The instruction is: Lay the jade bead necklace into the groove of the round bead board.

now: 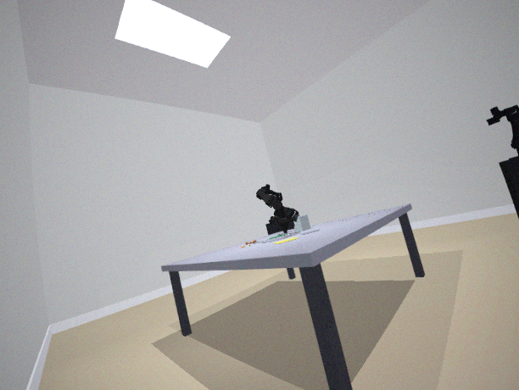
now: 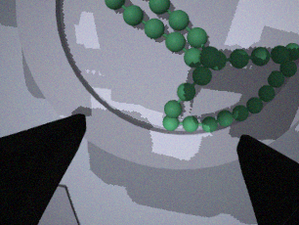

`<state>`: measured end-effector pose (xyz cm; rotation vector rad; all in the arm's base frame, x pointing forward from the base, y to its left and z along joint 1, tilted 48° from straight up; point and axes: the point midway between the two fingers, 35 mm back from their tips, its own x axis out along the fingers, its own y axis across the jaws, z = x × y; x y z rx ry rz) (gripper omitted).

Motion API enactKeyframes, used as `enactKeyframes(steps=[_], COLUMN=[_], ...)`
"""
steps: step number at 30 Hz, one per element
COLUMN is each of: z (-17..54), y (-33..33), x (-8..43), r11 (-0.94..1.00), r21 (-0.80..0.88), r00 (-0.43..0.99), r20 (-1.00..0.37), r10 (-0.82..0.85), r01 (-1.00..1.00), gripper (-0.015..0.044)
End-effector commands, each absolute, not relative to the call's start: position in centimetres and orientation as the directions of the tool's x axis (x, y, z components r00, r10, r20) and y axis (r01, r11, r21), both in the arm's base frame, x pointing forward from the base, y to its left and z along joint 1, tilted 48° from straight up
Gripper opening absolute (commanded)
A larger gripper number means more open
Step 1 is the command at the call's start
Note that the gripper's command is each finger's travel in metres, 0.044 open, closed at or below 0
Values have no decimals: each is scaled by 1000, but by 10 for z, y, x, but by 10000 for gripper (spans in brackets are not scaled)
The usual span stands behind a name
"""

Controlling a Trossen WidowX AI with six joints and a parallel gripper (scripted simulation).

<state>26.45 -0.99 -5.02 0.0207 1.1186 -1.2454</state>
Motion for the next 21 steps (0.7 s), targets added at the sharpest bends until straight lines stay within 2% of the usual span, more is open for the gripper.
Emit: enactKeyframes(steps=[1,15,18,21], z=[-50,-50,-41,-22], y=[-9,-9,-7,-5], x=[265,265,268,274], r11=[390,390,320,151], r21=[-531,-531,-467,-304], r00=[-101,-101,-101,-101], r20=[-678,-678,-678,-678], r10=[-728,-728,-728,-728], r01=[752,752,824,941], gripper=[440,440,361,282])
